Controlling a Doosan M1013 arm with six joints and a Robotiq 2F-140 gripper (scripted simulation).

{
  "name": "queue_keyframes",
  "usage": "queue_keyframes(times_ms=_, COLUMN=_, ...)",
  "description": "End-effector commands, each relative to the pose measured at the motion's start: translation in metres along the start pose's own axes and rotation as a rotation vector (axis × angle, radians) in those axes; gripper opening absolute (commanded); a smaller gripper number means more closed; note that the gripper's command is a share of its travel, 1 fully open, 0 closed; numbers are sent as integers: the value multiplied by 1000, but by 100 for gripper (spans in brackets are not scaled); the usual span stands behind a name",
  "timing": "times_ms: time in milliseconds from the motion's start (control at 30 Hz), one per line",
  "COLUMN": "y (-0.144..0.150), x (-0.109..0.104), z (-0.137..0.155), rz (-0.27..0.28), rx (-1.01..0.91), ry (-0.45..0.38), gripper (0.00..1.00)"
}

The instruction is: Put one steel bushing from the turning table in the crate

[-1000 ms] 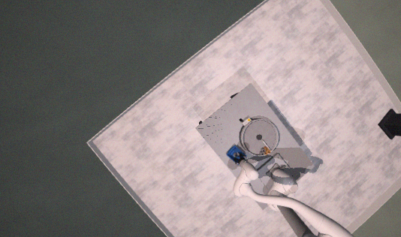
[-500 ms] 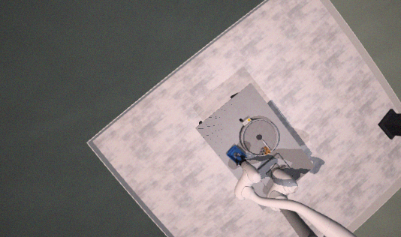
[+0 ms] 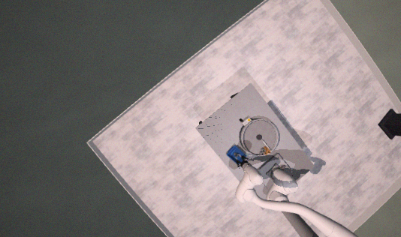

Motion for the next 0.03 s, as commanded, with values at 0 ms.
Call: queue_keyframes(times_ms=0, y=0, x=0, z=0, rz=0, rx=0, ry=0, gripper=28)
Point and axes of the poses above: the point where the finger pads meet when closed, its own x axis out along the fingers, its own y axis across the jaws, z = x × y, the point moved 7 cm from there along -x, back along the fingers, and after that the axes turned 11 degrees about -x, right-handed, at the moved point
